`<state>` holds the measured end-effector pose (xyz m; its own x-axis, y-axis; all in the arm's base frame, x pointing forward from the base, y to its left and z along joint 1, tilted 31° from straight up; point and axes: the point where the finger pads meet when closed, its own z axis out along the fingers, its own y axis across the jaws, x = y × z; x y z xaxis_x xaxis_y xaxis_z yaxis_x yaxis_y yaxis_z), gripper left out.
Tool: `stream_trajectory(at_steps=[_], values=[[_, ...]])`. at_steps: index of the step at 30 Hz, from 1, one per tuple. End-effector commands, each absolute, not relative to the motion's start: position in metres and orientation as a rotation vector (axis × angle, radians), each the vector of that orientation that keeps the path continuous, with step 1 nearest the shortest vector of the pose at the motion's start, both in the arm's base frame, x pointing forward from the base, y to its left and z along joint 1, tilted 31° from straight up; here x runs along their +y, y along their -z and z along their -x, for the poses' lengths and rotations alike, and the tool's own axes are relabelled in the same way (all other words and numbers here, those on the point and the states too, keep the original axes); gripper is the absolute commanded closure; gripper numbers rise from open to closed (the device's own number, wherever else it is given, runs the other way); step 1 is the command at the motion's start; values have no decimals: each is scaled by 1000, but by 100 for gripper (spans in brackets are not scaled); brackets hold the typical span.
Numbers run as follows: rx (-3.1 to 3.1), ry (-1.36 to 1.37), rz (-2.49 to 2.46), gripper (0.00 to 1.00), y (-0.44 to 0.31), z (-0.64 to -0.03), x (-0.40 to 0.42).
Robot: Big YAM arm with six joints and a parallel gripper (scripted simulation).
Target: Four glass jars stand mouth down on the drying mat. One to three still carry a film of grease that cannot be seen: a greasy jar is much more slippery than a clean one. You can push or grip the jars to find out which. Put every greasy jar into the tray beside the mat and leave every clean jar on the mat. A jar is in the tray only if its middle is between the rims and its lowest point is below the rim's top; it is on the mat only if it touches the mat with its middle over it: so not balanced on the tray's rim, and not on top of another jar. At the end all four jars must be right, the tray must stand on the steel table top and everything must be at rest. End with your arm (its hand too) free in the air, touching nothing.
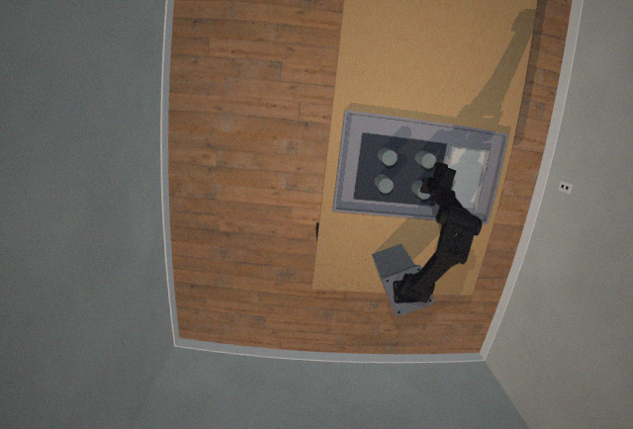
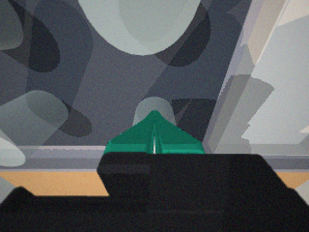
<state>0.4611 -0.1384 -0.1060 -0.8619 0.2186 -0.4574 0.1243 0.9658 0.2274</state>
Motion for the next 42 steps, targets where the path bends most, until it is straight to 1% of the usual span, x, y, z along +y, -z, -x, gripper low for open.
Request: stream_trajectory(at_steps=[1,42], values=[[2620,-264,-243,100,109,-457,-135],[2620,-264,-243,100,111,-452,-134]])
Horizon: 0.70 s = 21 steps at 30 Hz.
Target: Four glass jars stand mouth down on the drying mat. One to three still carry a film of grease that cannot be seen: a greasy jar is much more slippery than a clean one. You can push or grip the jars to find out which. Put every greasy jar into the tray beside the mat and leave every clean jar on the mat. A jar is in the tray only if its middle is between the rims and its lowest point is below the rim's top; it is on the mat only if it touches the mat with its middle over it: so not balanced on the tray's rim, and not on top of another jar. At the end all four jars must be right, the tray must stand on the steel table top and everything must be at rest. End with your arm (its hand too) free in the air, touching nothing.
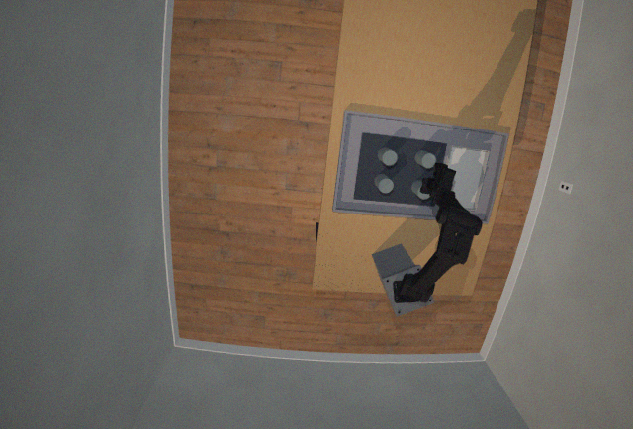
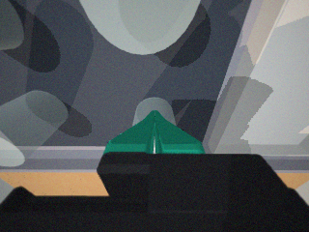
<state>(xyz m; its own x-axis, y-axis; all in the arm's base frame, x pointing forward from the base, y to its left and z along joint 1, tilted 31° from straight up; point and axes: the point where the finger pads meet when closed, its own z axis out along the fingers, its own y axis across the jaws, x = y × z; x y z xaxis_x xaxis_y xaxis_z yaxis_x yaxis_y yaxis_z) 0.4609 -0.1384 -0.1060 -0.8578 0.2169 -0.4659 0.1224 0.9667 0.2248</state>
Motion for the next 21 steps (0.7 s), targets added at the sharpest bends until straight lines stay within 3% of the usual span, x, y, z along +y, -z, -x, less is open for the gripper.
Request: stream_trajectory(at_steps=[1,21], values=[[2620,-264,-243,100,111,-452,-134],[2620,-264,-243,100,112,-450,-133]])
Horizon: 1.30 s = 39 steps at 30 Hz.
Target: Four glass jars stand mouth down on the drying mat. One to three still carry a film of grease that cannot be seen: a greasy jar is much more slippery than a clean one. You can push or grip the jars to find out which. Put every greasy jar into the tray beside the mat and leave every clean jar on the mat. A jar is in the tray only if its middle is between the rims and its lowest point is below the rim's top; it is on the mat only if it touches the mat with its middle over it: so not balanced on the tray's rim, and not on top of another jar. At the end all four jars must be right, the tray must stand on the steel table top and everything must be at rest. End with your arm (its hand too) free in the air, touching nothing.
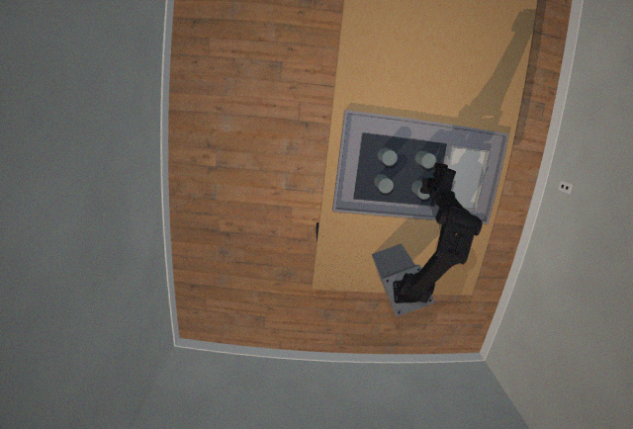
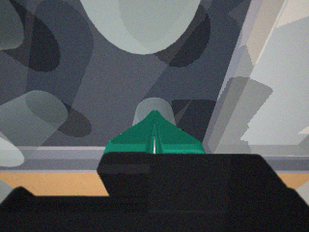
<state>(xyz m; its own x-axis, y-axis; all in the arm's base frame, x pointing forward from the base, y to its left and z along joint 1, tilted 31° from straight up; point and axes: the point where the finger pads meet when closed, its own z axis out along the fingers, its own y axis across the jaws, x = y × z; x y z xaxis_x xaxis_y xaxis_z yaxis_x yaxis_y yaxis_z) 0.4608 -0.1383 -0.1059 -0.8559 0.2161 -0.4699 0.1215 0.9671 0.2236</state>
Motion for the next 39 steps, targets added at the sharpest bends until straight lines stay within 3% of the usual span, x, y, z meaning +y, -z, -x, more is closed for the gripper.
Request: stream_trajectory(at_steps=[1,39], values=[[2620,-264,-243,100,112,-450,-133],[2620,-264,-243,100,114,-446,-132]])
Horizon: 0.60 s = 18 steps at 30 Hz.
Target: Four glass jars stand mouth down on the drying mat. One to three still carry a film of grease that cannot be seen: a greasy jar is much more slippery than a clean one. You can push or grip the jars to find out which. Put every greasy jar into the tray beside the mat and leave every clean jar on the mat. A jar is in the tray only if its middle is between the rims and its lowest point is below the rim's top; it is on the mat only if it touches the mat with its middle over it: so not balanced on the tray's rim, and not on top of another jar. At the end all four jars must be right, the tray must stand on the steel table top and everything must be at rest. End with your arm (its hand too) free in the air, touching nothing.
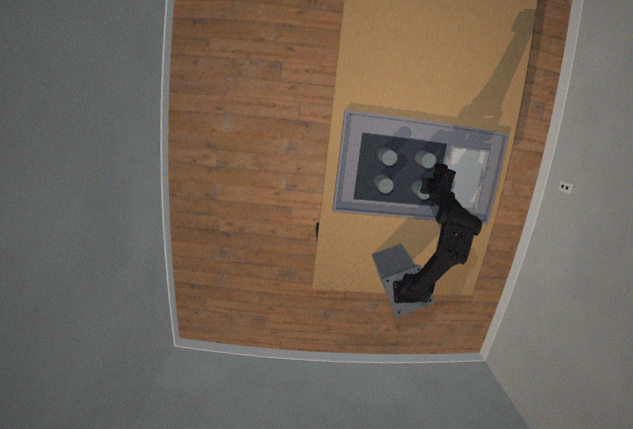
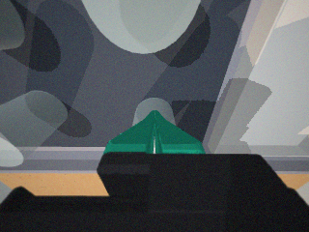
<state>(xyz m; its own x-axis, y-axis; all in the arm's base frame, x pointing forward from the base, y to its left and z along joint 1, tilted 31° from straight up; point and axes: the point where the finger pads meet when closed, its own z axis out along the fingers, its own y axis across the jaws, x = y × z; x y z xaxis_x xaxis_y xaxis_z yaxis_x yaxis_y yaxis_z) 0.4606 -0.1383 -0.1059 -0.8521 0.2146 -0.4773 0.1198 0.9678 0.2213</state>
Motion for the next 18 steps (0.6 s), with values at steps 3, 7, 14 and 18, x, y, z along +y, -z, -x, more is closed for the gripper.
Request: stream_trajectory(at_steps=[3,7,14,18], values=[[2620,-264,-243,100,114,-446,-132],[2620,-264,-243,100,114,-446,-132],[2620,-264,-243,100,115,-445,-132],[2620,-264,-243,100,115,-445,-132]])
